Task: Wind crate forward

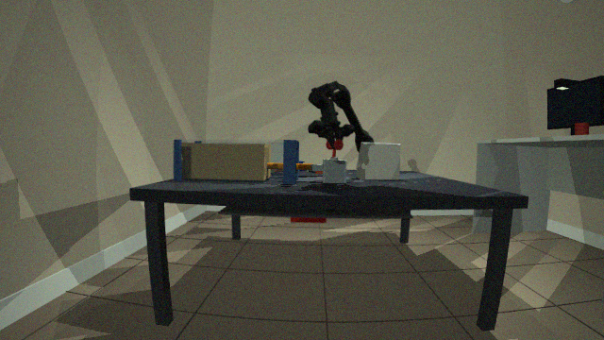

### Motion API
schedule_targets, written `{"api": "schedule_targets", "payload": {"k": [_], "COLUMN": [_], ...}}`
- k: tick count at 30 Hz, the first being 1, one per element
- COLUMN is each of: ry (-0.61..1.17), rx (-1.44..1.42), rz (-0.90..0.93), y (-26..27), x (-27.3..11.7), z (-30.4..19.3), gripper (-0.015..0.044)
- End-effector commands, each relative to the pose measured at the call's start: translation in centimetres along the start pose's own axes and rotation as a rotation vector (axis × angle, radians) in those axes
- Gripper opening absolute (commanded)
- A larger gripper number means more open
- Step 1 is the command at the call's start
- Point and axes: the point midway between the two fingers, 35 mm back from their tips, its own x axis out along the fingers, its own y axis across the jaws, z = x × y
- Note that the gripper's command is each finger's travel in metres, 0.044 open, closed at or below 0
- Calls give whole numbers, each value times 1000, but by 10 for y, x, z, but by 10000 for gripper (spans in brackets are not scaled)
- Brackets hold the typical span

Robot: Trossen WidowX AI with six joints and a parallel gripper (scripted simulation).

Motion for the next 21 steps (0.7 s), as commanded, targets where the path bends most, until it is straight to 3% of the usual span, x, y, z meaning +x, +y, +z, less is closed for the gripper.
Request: {"api": "schedule_targets", "payload": {"k": [1,21], "ry": [3,4], "rx": [-23,-23], "rz": [-45,-46], "y": [-26,-45], "x": [6,7], "z": [-12,-17], "gripper": [0,0]}}
